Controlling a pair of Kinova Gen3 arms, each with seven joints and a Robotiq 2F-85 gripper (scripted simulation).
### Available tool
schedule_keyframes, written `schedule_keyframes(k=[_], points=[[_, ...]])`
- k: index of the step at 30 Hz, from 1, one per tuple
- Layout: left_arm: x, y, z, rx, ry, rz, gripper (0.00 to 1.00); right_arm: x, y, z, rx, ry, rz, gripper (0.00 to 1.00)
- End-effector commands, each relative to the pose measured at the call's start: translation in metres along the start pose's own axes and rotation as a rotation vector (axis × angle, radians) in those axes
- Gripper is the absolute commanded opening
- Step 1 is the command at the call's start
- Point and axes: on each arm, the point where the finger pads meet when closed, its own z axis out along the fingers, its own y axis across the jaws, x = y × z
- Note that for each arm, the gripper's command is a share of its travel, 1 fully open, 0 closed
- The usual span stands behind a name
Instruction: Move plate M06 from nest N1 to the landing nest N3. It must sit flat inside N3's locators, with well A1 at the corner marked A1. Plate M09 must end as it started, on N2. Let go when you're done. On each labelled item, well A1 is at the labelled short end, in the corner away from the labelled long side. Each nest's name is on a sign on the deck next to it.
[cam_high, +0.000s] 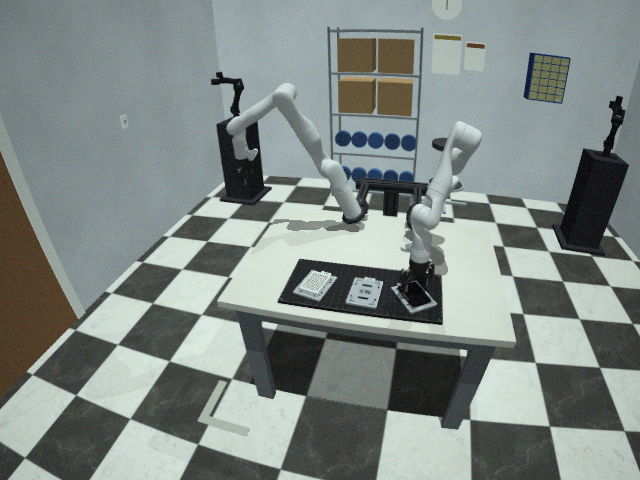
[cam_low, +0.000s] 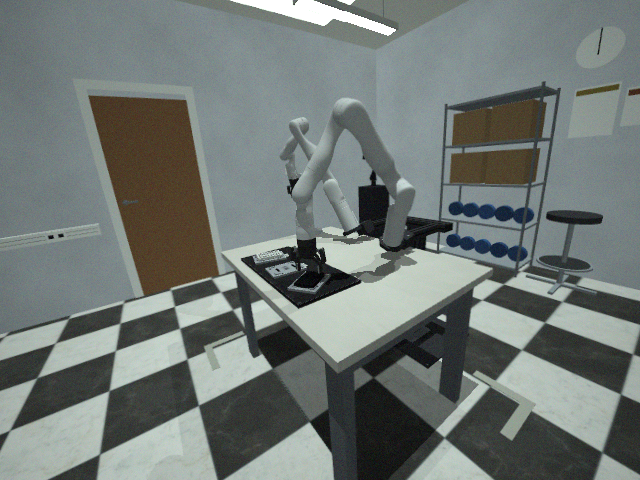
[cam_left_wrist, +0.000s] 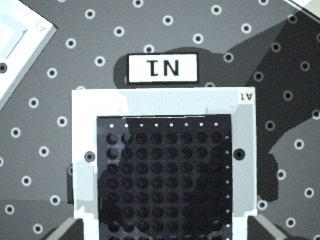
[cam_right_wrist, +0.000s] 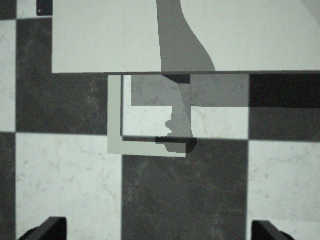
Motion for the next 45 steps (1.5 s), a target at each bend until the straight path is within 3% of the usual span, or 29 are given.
schedule_keyframes(k=[1,23,45], points=[[0.001,0.0,0.001,0.0,-0.002,0.005,1.0,0.001,-0.003,-0.001,0.001,-0.001,0.001,1.0],[0.001,0.001,0.02,-0.001,-0.004,0.001,1.0,0.001,-0.003,-0.001,0.001,-0.001,0.001,1.0],[0.001,0.001,0.022,0.0,-0.002,0.004,1.0,0.001,-0.003,-0.001,0.001,-0.001,0.001,1.0]])
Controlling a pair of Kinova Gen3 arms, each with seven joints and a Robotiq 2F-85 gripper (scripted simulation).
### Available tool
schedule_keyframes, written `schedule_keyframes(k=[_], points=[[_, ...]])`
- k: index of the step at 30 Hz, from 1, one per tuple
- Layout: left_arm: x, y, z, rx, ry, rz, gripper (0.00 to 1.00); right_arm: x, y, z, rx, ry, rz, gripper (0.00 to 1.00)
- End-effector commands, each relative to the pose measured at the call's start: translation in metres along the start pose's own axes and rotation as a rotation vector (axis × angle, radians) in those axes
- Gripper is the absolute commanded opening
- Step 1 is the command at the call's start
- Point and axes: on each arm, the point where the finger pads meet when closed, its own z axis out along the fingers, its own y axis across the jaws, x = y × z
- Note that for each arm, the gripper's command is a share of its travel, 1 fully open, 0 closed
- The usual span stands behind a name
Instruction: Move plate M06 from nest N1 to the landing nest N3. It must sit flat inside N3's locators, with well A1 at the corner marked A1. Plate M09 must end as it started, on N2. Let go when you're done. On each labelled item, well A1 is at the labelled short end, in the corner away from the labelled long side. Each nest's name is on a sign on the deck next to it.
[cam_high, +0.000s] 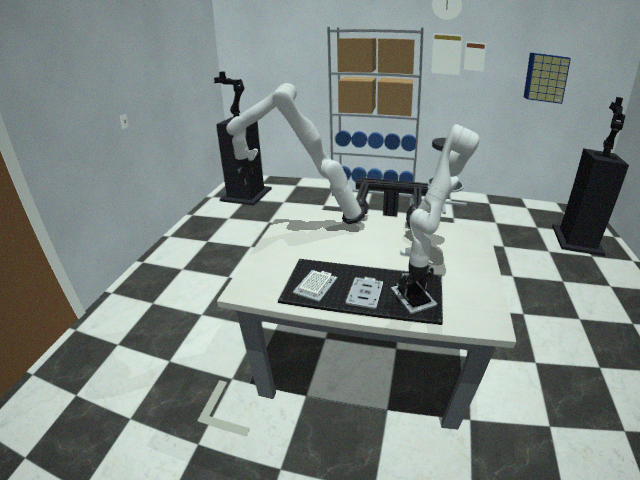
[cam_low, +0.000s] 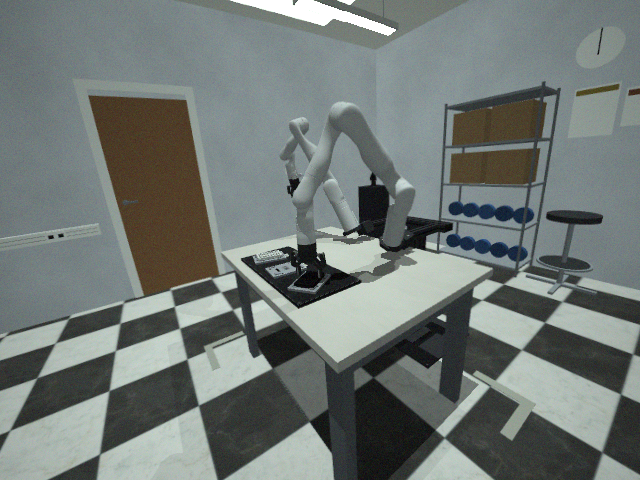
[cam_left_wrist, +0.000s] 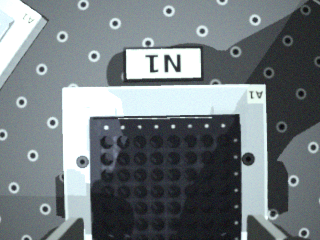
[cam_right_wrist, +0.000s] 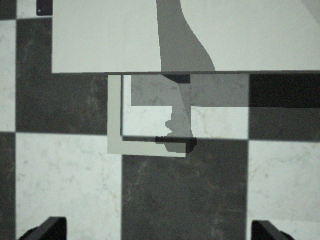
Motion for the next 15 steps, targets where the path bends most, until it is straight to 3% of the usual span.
schedule_keyframes(k=[1,15], points=[[-0.0003,0.0011,0.0024,-0.001,-0.002,0.003,1.0,0.0006,-0.0034,-0.0013,0.001,-0.001,0.001,1.0],[-0.0007,0.0022,0.007,-0.002,-0.002,0.005,1.0,0.0006,-0.0034,-0.0013,0.001,-0.001,0.001,1.0]])
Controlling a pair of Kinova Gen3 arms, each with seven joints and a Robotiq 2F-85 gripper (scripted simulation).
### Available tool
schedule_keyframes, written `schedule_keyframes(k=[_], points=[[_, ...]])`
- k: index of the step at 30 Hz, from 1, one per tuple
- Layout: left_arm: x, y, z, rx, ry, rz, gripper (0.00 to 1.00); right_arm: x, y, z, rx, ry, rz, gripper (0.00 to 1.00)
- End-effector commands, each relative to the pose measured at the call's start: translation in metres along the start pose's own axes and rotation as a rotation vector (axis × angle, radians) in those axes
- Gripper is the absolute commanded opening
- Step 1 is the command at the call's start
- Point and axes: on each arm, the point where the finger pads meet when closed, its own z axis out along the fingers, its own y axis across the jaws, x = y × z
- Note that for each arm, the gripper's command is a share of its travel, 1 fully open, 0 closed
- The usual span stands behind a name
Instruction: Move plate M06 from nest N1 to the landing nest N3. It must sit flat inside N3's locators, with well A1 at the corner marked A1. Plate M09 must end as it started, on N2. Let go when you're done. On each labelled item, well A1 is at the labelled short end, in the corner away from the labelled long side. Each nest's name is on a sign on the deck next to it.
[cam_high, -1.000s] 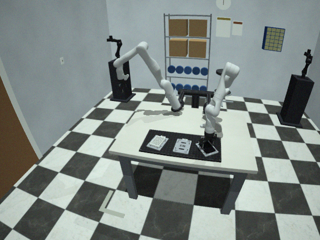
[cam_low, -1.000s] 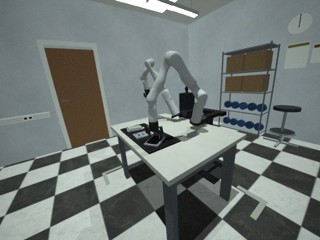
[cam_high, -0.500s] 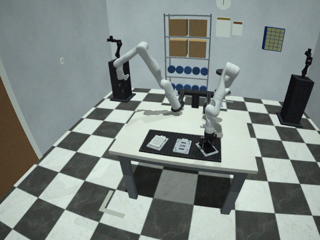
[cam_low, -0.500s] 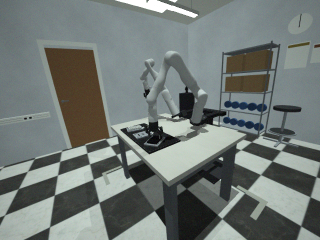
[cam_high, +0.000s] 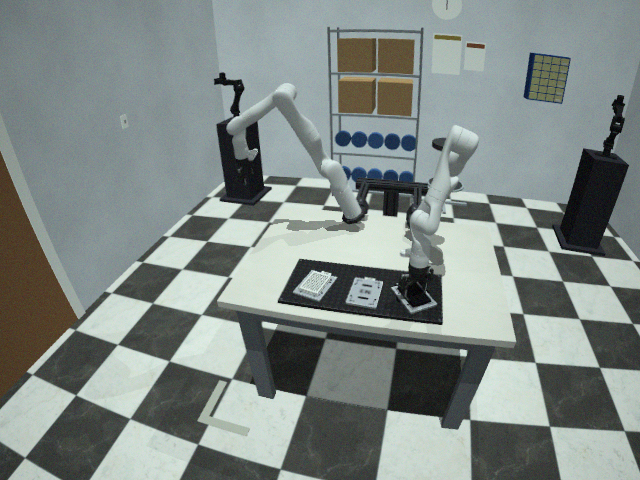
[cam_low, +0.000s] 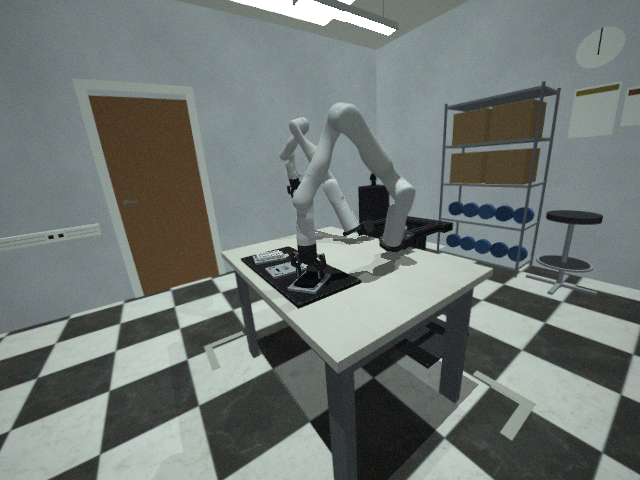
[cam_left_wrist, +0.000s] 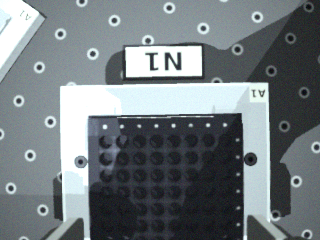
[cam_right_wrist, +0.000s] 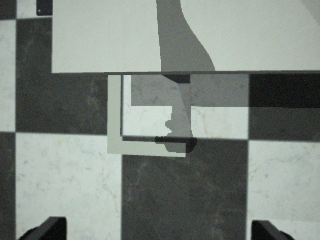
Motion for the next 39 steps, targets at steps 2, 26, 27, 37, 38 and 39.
schedule_keyframes(k=[2,26,27,37,38,39], points=[[-0.0003,0.0024,0.0036,-0.003,-0.001,0.007,1.0,0.0006,-0.0034,-0.0013,0.001,-0.001,0.001,1.0],[-0.0004,0.0029,0.0084,-0.003,-0.001,0.009,1.0,0.0006,-0.0034,-0.0013,0.001,-0.001,0.001,1.0],[-0.0004,0.0029,0.0084,-0.003,-0.001,0.009,1.0,0.0006,-0.0034,-0.0013,0.001,-0.001,0.001,1.0],[-0.0006,0.0028,0.0084,-0.003,-0.001,0.01,1.0,0.0006,-0.0034,-0.0013,0.001,-0.001,0.001,1.0],[-0.0006,0.0028,0.0084,-0.003,-0.001,0.01,1.0,0.0006,-0.0034,-0.0013,0.001,-0.001,0.001,1.0],[-0.0001,0.0037,0.006,-0.006,0.0,0.01,0.099,0.0006,-0.0034,-0.0013,0.001,-0.001,0.001,1.0]])
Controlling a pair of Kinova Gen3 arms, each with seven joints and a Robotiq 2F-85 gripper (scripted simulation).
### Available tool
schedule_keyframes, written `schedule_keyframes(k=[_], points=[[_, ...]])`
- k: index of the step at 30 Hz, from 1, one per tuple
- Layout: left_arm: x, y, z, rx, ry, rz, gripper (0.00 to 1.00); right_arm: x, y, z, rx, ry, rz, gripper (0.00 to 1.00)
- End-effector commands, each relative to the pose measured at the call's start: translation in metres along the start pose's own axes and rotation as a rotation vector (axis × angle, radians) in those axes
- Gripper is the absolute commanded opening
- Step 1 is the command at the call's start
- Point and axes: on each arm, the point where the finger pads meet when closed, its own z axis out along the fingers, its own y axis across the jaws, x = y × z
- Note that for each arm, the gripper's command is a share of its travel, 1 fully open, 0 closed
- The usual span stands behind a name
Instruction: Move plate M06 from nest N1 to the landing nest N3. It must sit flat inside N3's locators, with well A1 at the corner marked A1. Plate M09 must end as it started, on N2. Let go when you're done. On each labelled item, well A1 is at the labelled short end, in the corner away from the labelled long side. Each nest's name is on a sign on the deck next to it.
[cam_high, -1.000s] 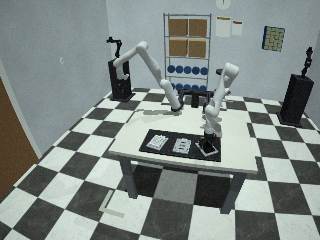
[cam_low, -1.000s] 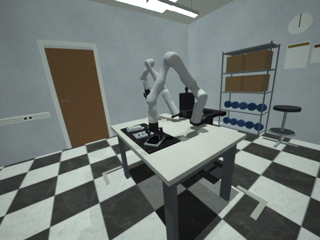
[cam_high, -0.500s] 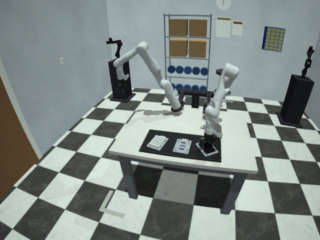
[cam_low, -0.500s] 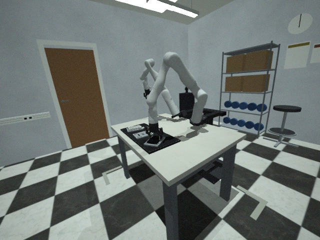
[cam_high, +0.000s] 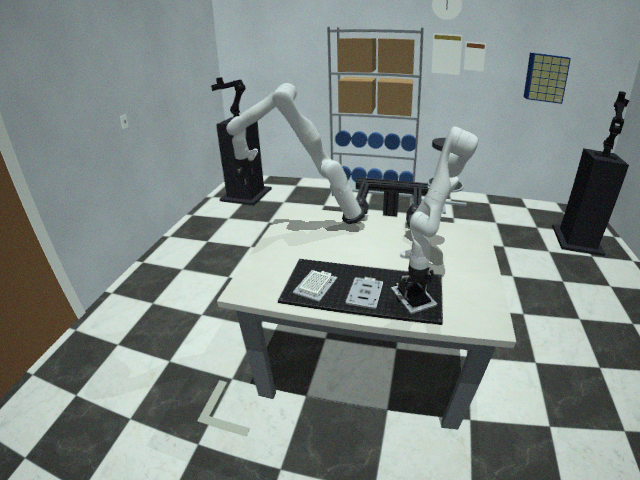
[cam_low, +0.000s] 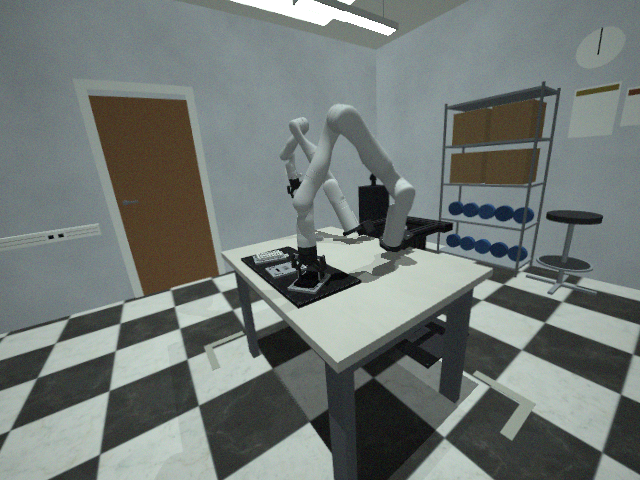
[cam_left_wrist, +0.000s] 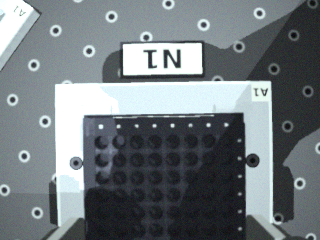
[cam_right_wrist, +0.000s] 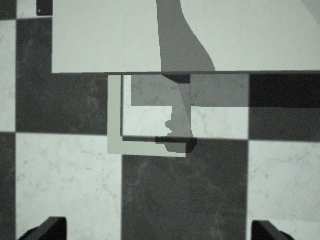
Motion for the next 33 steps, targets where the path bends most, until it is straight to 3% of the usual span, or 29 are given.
schedule_keyframes(k=[1,33], points=[[-0.0002,0.0009,-0.0007,-0.001,-0.001,0.003,0.099,0.0006,-0.0034,-0.0013,0.001,-0.001,0.001,1.0],[-0.0002,0.0009,-0.0042,-0.001,-0.001,0.003,0.099,0.0006,-0.0034,-0.0013,0.001,-0.001,0.001,1.0]])
